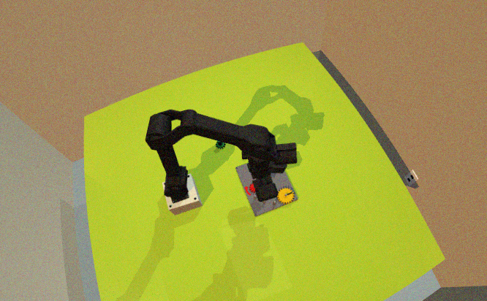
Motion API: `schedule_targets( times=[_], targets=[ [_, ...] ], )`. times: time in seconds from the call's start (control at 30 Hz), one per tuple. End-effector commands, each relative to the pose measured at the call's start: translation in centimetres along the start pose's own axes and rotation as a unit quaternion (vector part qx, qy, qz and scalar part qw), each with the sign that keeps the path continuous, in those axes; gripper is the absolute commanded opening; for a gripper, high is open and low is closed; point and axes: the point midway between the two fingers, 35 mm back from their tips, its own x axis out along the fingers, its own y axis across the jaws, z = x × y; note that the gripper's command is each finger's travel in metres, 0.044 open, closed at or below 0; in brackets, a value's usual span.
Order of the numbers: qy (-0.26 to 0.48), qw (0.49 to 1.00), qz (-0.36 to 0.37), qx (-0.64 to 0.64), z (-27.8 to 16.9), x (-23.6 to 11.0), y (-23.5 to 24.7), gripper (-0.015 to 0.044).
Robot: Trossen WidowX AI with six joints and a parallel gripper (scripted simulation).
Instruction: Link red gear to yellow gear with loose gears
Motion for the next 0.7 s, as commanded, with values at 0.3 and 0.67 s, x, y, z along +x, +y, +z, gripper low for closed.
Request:
schedule_targets(
  times=[0.3,0.67],
  targets=[
    [-0.001,1.0,0.001,-0.002,-2.1,1.1,-1.6,0.0],
    [-0.001,1.0,0.001,-0.002,-2.5,1.2,-1.9,0.0]
  ],
)
